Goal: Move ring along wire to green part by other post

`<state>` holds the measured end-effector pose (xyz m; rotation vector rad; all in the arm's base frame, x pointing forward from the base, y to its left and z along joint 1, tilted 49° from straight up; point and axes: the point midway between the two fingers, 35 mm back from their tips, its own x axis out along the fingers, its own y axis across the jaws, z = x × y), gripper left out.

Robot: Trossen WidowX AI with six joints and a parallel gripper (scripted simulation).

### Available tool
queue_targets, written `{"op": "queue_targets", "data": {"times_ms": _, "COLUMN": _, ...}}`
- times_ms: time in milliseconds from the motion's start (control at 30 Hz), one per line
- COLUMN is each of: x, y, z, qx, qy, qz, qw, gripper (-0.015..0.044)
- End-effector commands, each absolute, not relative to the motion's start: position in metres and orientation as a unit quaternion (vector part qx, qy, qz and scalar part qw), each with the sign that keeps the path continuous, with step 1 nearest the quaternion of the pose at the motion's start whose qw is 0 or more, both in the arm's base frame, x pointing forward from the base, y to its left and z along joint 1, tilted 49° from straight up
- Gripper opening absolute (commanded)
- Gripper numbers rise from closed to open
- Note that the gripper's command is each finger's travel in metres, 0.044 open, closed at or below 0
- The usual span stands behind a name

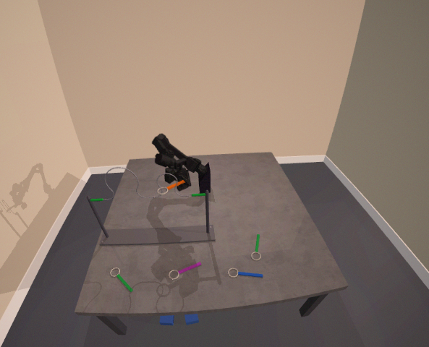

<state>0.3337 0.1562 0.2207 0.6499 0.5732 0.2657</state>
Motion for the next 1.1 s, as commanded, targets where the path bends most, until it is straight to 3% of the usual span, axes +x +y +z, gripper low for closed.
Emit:
{"op": "queue_targets", "data": {"times_ms": 0, "x": 0.332, "y": 0.166, "z": 0.233, "qx": 0.345, "qy": 0.276, "qz": 0.142, "qw": 0.886, "gripper": -0.015}}
{"op": "queue_targets", "data": {"times_ms": 1067, "x": 0.326, "y": 0.188, "z": 0.267, "qx": 0.446, "qy": 0.28, "qz": 0.168, "qw": 0.833, "gripper": -0.015}}
